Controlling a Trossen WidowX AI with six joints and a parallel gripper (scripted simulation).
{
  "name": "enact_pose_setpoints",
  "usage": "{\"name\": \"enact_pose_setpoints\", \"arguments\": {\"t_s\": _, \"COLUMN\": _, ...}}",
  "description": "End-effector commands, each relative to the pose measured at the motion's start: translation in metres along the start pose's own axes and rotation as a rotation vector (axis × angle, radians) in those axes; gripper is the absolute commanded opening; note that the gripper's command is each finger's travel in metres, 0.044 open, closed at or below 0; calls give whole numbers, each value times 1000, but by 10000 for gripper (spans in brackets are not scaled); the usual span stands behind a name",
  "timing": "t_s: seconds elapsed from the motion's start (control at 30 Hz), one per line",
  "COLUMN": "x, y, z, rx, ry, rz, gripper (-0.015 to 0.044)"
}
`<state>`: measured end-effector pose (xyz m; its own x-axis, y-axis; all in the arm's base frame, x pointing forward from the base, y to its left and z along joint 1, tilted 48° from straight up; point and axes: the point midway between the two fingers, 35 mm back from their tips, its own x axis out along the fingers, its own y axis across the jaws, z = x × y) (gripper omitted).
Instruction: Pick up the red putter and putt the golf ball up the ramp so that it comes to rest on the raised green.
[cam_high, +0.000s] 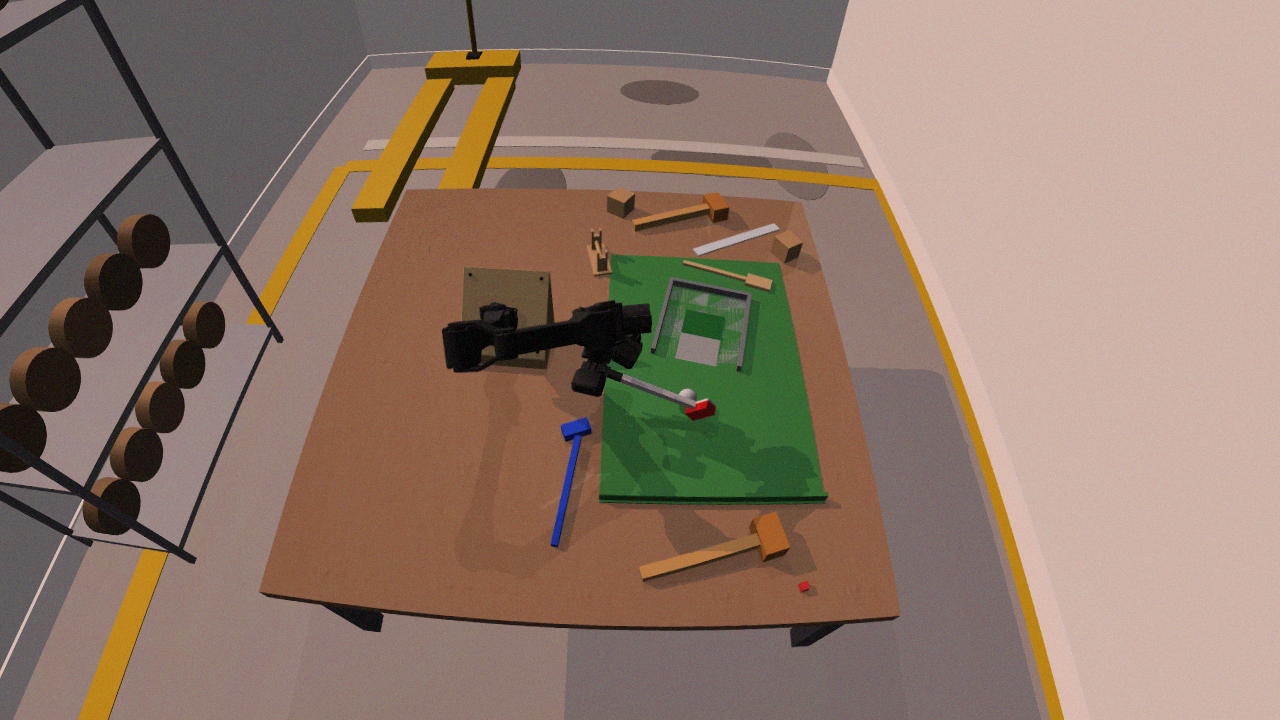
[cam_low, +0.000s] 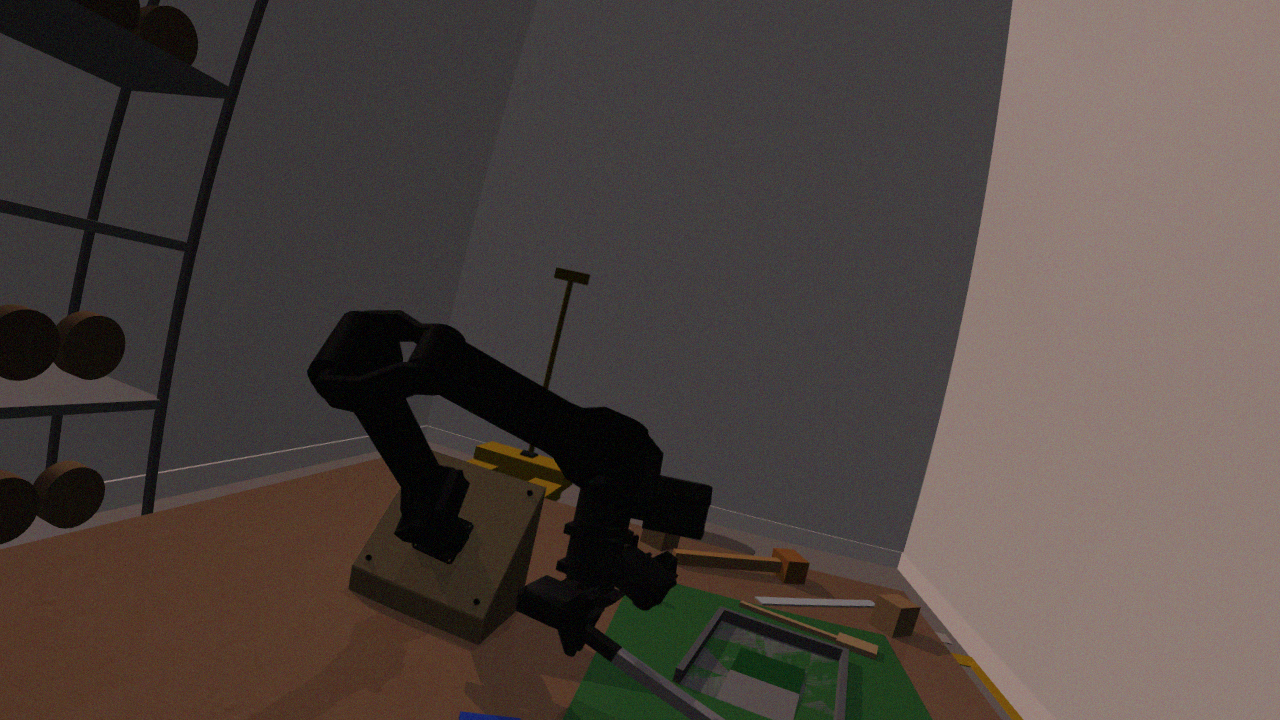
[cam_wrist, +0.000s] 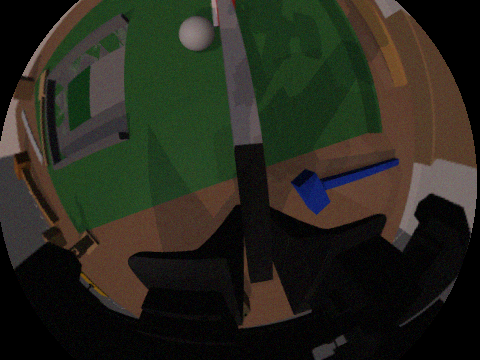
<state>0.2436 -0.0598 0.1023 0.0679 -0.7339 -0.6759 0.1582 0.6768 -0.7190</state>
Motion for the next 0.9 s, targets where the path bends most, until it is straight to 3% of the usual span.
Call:
{"name": "enact_pose_setpoints", "arguments": {"t_s": 0.0, "x": 2, "y": 55, "z": -12, "rx": -14, "ry": 7, "rz": -13, "gripper": 0}}
{"name": "enact_pose_setpoints", "arguments": {"t_s": 0.3, "x": -3, "y": 63, "z": -14, "rx": -13, "ry": 6, "rz": -16, "gripper": 0}}
{"name": "enact_pose_setpoints", "arguments": {"t_s": 0.7, "x": -57, "y": 64, "z": -14, "rx": -14, "ry": 7, "rz": -15, "gripper": 0}}
{"name": "enact_pose_setpoints", "arguments": {"t_s": 0.87, "x": -50, "y": 63, "z": -15, "rx": -16, "ry": 6, "rz": -14, "gripper": 0}}
